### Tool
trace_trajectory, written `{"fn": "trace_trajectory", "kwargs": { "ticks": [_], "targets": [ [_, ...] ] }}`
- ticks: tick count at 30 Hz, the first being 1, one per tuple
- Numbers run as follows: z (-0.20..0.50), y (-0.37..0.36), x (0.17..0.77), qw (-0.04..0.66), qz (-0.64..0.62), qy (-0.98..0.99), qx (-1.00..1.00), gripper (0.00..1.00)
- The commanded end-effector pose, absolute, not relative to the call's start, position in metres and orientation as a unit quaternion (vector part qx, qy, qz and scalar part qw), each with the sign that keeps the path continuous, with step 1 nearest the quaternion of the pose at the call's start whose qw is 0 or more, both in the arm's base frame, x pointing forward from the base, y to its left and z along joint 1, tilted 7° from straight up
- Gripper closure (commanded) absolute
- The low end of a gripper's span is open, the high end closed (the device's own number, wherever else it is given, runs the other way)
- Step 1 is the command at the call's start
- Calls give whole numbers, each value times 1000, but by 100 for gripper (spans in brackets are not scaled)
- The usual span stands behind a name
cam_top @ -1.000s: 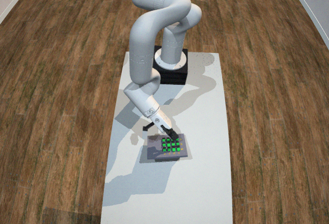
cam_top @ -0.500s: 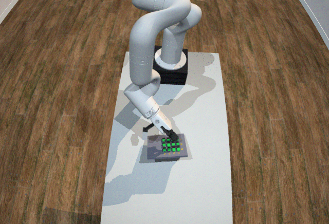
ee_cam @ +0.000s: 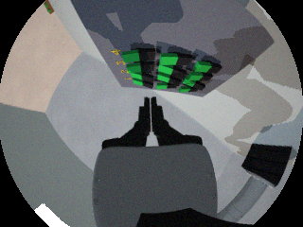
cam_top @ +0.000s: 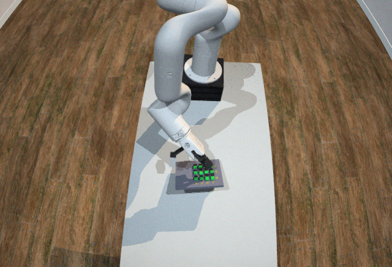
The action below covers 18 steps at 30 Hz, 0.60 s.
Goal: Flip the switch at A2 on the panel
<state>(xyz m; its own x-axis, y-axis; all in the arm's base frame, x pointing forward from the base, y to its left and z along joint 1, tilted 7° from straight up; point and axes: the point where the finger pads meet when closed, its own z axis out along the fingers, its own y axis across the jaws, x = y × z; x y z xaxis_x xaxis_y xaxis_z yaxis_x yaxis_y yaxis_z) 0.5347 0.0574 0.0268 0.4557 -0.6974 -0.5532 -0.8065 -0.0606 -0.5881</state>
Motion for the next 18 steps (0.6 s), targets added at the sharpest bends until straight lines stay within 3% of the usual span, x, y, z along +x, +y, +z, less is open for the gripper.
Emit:
{"fn": "trace_trajectory", "kwargs": {
  "ticks": [1,18],
  "targets": [
    [24,58,538,449,60,518,-726,100],
    [9,61,548,449,60,518,-726,100]
  ]
}}
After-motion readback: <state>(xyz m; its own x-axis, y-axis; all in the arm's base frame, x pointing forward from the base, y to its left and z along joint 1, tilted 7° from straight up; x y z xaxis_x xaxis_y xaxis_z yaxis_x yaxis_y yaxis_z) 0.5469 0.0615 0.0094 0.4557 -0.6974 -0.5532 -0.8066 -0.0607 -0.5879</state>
